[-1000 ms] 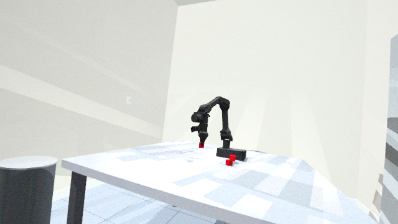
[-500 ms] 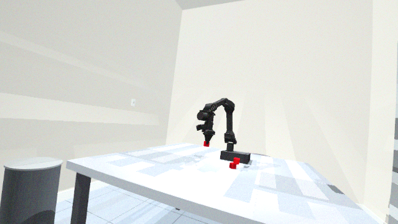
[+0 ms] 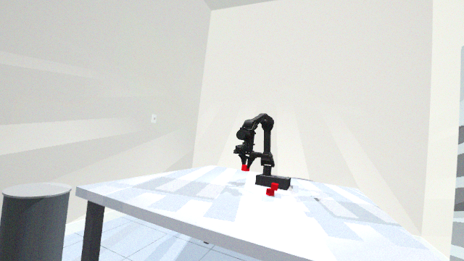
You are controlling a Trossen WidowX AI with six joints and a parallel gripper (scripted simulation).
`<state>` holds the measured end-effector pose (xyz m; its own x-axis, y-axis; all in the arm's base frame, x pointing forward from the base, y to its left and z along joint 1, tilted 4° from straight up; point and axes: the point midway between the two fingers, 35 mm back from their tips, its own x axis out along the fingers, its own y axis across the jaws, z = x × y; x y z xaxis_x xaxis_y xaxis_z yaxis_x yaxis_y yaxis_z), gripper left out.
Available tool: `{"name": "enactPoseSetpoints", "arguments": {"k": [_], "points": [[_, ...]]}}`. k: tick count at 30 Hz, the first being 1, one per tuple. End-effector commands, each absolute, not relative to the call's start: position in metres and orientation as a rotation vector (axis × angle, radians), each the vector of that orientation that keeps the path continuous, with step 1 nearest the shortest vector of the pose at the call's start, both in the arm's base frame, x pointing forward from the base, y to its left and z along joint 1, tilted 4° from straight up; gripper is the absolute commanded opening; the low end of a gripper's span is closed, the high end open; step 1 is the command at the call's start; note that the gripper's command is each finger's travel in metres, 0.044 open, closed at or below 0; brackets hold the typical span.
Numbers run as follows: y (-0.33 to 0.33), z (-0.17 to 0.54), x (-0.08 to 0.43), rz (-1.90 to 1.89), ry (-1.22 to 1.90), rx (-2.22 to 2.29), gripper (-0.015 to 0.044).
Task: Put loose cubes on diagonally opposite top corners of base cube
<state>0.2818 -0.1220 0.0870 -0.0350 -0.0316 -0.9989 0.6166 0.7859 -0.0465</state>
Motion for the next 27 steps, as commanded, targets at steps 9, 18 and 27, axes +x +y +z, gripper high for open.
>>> {"name": "enactPoseSetpoints", "arguments": {"k": [9, 18, 27], "points": [[-0.088, 0.084, 0.295, -0.158, 1.592, 0.115, 0.0105], [-0.064, 0.081, 0.301, 0.129, 1.597, -0.158, 0.0105], [-0.040, 0.078, 0.305, 0.417, 1.565, -0.429, 0.0105]]}}
